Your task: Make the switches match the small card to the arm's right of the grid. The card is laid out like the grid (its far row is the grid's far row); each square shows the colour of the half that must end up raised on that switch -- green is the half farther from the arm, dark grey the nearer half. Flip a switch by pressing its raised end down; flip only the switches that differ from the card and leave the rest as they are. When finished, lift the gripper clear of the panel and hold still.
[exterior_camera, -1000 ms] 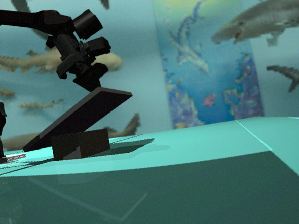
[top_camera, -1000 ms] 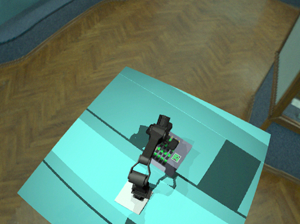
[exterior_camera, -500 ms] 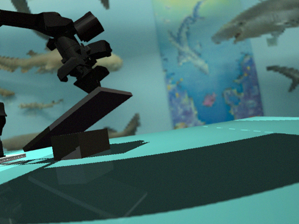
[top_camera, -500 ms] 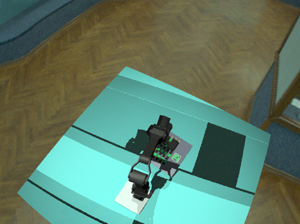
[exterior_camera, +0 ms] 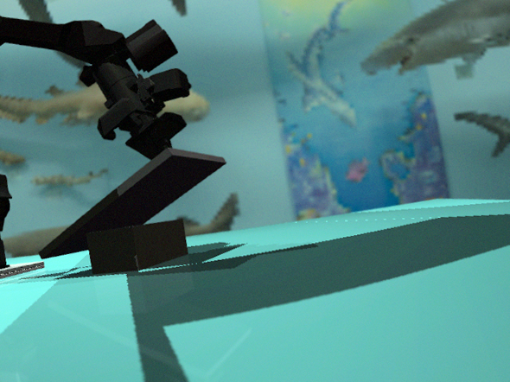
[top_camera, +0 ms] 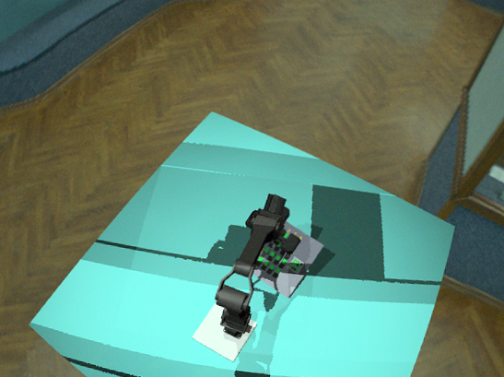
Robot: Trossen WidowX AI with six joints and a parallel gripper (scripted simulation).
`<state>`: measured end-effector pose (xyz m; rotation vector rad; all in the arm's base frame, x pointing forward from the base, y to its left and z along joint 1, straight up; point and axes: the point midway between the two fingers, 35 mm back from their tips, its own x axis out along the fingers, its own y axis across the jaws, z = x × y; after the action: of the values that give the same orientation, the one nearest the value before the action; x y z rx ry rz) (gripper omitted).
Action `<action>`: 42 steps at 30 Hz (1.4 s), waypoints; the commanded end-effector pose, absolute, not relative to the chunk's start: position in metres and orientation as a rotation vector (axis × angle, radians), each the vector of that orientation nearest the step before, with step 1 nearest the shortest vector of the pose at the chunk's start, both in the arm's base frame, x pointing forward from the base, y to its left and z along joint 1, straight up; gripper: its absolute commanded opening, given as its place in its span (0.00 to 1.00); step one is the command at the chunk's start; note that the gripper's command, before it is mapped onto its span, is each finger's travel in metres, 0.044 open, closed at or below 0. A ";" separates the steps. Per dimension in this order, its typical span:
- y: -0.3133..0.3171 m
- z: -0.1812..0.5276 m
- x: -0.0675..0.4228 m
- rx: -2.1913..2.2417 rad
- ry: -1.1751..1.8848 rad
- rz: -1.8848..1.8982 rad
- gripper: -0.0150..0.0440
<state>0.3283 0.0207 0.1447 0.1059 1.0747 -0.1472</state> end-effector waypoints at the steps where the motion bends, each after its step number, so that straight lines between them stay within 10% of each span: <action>1: 0.021 0.143 0.328 0.102 1.079 -0.144 0.25; 42: 0.020 0.138 0.330 0.102 1.078 -0.144 0.25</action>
<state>0.3304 0.0204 0.1407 0.1057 1.0744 -0.1476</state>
